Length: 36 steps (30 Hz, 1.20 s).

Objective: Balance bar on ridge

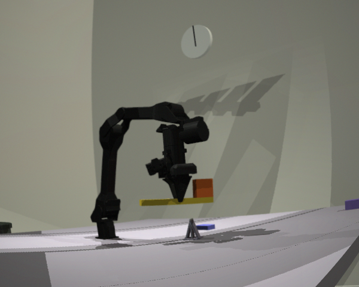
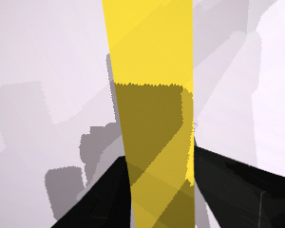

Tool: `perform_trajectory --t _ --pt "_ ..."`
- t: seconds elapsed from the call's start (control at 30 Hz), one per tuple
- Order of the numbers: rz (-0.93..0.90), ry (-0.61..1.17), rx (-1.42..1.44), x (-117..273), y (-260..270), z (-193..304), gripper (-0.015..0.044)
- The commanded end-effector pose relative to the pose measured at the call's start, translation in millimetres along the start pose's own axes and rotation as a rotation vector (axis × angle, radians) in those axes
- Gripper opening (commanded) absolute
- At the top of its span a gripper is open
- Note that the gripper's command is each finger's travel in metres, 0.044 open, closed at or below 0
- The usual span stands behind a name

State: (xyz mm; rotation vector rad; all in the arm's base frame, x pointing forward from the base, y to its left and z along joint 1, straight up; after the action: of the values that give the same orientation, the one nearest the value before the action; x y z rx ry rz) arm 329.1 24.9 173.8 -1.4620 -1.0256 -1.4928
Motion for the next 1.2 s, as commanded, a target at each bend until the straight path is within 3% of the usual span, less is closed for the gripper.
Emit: perform_trajectory --t 0.0,0.37,1.17 --pt "-0.006 0.007 -0.169 2.0 -8.7 7.5 0.0000" --pt "-0.001 0.009 -0.543 2.0 -41.2 25.9 0.0000" --pt "-0.001 0.009 -0.547 -28.7 -43.9 29.1 0.0000"
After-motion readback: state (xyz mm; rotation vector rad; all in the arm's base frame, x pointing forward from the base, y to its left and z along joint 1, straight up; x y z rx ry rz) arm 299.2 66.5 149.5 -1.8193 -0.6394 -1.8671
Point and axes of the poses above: the point midway between the two fingers, 35 mm back from their tips, its own x axis back along the fingers, its own y axis across the jaws, z = x × y, the point moved 1 cm from there along x, back along the fingers, and after that the axes turned 12 degrees about x, right-handed, at the moved point
